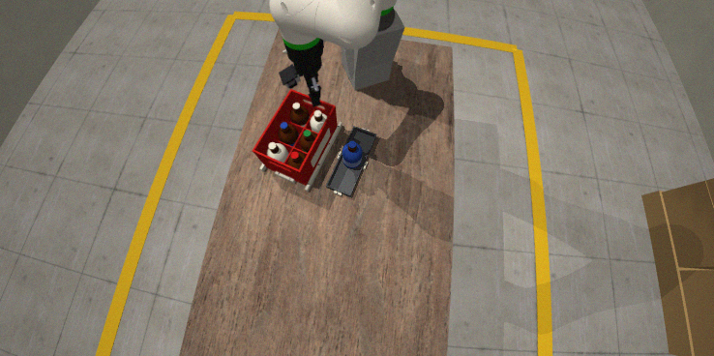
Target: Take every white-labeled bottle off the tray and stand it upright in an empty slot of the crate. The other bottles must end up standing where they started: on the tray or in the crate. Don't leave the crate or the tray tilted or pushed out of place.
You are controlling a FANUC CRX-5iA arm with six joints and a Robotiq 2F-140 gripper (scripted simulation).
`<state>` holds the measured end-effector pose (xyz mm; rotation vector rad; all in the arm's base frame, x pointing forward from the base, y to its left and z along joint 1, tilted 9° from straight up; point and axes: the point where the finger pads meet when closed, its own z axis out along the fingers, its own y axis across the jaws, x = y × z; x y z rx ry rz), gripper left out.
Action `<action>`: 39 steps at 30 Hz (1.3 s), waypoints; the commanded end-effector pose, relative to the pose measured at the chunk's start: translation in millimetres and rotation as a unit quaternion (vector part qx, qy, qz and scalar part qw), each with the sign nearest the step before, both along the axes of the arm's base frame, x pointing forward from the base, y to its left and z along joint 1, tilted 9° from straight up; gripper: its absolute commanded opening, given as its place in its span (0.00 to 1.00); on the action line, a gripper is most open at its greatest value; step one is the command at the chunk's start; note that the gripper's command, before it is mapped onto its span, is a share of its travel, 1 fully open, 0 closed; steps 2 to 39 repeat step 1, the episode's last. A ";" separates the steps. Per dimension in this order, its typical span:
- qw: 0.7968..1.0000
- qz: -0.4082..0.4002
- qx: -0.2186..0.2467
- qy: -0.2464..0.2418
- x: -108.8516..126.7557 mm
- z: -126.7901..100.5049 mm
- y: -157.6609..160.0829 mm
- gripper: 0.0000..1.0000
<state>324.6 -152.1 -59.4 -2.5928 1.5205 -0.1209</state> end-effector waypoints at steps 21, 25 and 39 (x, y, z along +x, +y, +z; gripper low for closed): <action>1.000 0.000 0.000 -0.001 0.5 0.4 -0.3 0.10; 1.000 0.000 0.000 -0.001 0.5 0.4 -0.3 0.10; 1.000 0.000 0.000 -0.001 0.5 0.4 -0.3 0.10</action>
